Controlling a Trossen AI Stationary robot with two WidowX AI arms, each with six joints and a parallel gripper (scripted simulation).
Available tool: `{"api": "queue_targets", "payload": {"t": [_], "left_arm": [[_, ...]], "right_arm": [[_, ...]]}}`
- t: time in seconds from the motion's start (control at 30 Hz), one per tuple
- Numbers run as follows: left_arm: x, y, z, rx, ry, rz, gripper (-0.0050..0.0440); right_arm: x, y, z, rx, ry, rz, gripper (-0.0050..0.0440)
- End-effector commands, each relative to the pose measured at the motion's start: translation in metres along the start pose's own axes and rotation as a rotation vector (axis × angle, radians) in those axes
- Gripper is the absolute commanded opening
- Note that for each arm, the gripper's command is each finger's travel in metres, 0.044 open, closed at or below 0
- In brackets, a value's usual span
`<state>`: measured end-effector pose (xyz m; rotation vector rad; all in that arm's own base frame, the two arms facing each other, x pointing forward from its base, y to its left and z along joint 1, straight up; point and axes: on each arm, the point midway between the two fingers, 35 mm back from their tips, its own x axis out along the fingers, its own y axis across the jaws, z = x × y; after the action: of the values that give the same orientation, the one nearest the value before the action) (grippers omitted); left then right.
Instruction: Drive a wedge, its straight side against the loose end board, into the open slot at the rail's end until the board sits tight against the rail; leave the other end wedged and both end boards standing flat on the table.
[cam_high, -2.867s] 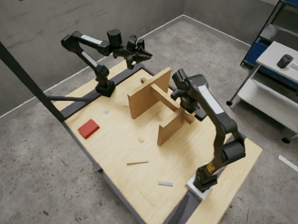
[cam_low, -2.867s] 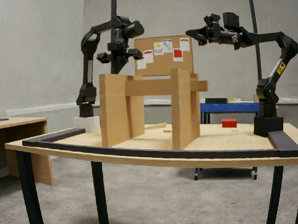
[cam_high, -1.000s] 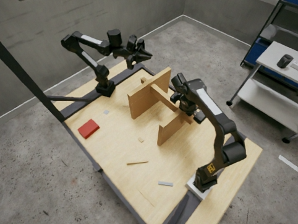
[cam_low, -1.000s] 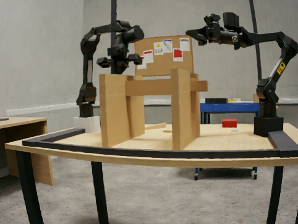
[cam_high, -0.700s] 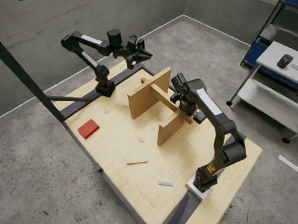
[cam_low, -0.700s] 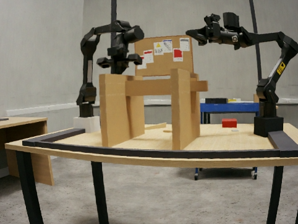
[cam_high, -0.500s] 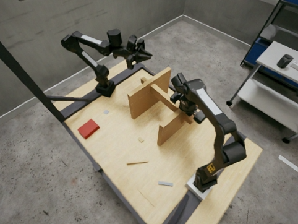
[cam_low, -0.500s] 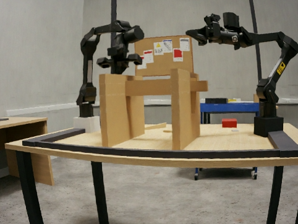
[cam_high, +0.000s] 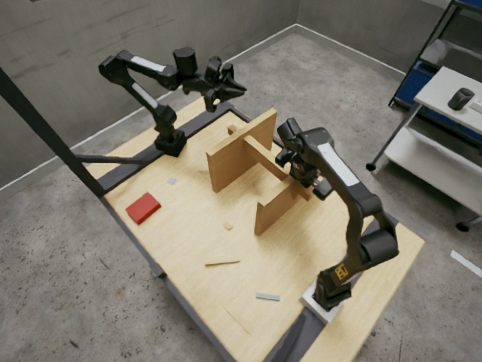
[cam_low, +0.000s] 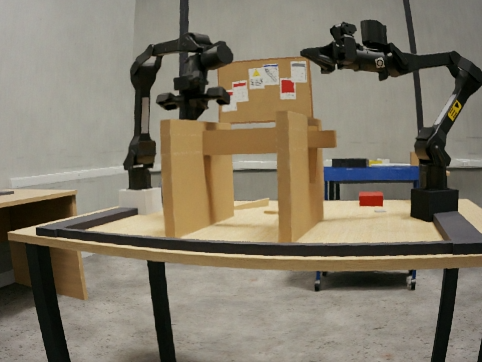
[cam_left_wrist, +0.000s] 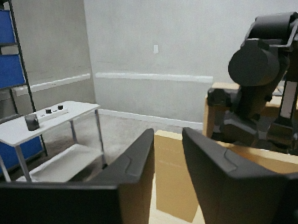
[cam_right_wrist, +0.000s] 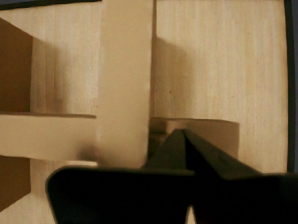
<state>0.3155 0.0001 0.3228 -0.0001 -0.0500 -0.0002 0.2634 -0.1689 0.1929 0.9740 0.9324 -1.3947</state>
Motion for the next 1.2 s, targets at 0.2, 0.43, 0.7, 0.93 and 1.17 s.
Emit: {"api": "queue_targets", "payload": {"t": [0.2,0.43,0.7,0.93,1.17], "left_arm": [[0.0,0.0,0.01,0.002,-0.022,0.001,0.0085],[0.0,0.0,0.01,0.002,-0.022,0.001,0.0085],[0.0,0.0,0.01,0.002,-0.022,0.001,0.0085],[0.0,0.0,0.01,0.002,-0.022,0.001,0.0085],[0.0,0.0,0.01,0.002,-0.022,0.001,0.0085]], "right_arm": [[0.027,-0.003,-0.016,-0.03,0.065,-0.075,-0.005],[0.027,-0.002,-0.016,-0.029,0.064,-0.074,-0.005],[0.027,-0.002,-0.016,-0.029,0.064,-0.073,-0.005],[-0.005,0.0,0.002,0.006,-0.01,0.017,-0.005],[-0.019,0.002,0.004,0.009,-0.016,0.026,-0.005]]}}
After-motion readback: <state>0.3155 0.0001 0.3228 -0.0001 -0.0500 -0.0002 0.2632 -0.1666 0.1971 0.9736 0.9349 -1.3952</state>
